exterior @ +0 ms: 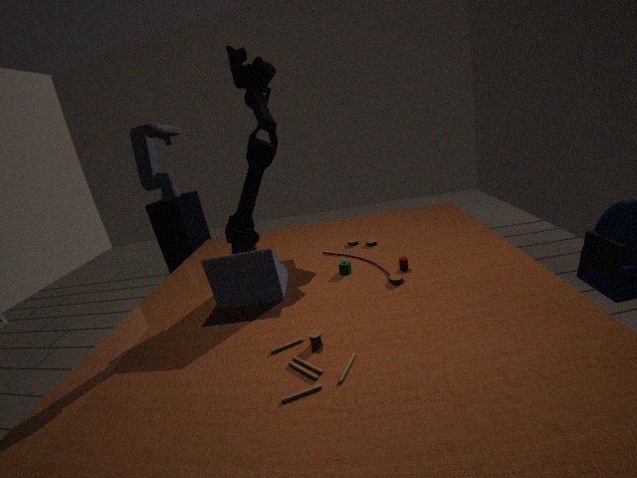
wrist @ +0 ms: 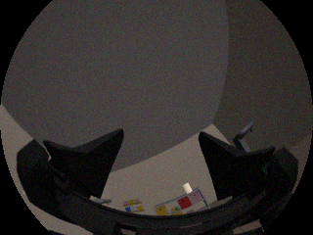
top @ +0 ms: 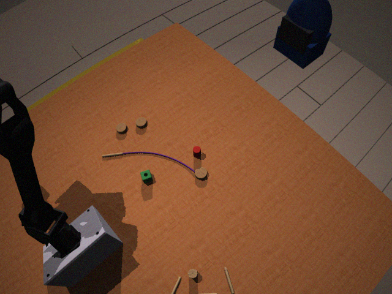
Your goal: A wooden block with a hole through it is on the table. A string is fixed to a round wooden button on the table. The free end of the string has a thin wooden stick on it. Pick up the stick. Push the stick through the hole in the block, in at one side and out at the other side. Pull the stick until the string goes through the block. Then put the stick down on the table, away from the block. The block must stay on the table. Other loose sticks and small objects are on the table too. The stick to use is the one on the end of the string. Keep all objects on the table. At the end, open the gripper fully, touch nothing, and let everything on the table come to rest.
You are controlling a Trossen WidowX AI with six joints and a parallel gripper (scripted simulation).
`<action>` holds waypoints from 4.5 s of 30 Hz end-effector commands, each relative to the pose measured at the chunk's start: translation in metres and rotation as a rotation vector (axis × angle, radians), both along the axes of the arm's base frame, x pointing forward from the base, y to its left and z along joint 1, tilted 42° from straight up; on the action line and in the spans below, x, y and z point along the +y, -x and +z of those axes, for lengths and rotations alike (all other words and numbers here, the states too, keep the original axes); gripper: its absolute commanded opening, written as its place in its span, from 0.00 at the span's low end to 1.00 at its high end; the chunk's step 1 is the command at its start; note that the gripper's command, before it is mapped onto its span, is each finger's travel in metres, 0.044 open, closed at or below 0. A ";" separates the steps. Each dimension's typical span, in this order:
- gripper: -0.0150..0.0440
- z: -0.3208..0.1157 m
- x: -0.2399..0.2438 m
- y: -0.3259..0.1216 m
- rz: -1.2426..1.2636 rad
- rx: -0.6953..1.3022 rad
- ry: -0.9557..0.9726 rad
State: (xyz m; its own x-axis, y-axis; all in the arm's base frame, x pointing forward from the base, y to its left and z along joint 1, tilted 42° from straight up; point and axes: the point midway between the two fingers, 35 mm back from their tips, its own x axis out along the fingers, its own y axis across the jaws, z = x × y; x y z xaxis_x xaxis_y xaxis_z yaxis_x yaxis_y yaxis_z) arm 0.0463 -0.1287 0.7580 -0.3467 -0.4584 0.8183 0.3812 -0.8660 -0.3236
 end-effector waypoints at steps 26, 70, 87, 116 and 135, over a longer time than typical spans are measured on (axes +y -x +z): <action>1.00 -0.091 0.313 0.189 -1.212 -0.466 0.194; 1.00 -0.582 0.421 -0.228 -1.808 -1.921 0.741; 1.00 -0.729 0.245 -0.224 -1.515 -1.913 0.952; 1.00 -0.724 0.238 -0.229 -0.579 -0.247 2.766; 1.00 -0.720 0.233 -0.232 0.609 1.408 2.784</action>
State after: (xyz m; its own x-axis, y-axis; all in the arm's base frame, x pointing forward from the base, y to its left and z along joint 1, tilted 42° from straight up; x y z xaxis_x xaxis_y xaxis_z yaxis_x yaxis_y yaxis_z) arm 0.2754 0.1071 0.0368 -0.1162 0.6611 -0.7413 0.5902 0.6462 0.4838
